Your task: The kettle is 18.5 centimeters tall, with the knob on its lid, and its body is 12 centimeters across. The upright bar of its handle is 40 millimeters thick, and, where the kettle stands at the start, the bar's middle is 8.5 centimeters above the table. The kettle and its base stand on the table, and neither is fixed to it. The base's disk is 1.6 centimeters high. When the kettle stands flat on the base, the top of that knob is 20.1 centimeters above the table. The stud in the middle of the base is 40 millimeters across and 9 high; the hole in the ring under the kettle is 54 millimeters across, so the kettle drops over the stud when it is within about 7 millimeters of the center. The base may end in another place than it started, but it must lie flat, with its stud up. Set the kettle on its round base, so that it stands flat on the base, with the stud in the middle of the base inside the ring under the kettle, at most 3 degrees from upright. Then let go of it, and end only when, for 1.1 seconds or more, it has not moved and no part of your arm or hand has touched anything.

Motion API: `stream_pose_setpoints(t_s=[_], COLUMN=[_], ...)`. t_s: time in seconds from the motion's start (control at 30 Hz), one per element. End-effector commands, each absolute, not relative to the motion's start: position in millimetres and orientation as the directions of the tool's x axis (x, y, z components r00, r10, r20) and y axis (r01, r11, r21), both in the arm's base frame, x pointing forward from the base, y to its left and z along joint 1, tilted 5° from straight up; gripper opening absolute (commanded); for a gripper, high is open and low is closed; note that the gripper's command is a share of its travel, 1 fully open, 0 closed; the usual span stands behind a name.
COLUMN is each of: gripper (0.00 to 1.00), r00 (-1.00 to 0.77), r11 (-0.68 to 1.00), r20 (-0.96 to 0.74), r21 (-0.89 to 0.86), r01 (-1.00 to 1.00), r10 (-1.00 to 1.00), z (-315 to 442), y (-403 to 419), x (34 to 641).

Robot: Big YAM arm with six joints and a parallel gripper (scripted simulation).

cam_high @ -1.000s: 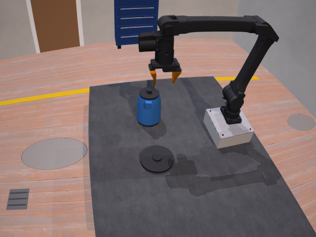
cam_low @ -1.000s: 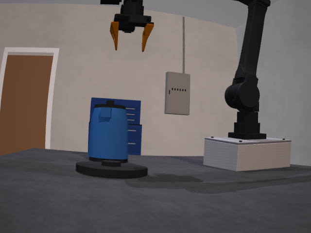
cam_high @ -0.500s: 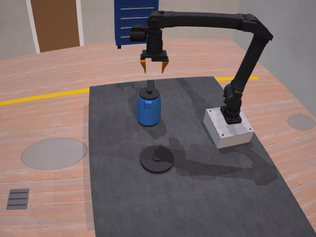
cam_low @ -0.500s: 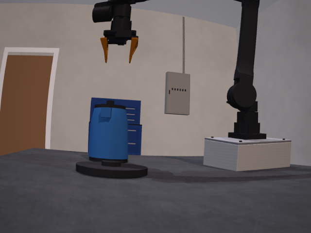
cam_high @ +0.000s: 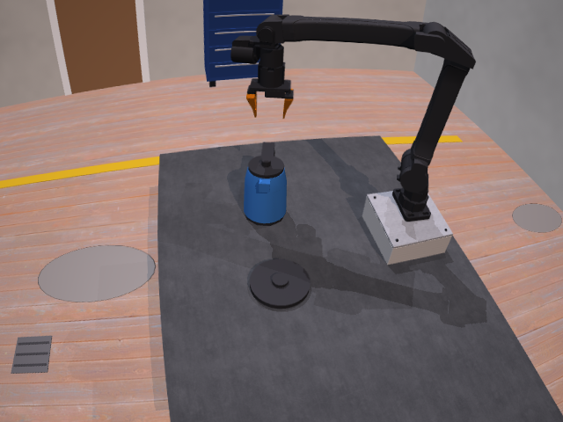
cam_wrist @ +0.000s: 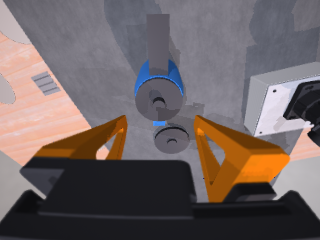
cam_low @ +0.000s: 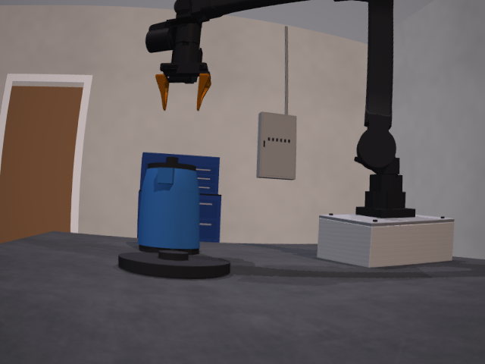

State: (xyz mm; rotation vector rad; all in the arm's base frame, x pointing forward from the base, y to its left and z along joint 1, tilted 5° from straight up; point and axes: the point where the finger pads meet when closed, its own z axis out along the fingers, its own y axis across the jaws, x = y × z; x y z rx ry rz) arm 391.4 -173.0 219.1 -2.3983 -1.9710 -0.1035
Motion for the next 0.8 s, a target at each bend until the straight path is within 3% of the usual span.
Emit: stream_pose_setpoints(t_s=[0.0,0.23,0.77], gripper=[0.74,0.74,0.74], r00=[0.142,0.18,0.175], r11=[-0.144,-0.184,-0.179], r20=[0.076,0.057,0.061], r21=[0.014,0.078,0.068], r01=[0.99,0.98,0.981], r10=[0.987,0.982,0.983], z=[216.2,235.3,231.6], y=[-168.3,-203.9,-203.9], x=[397.1,407.3,406.1])
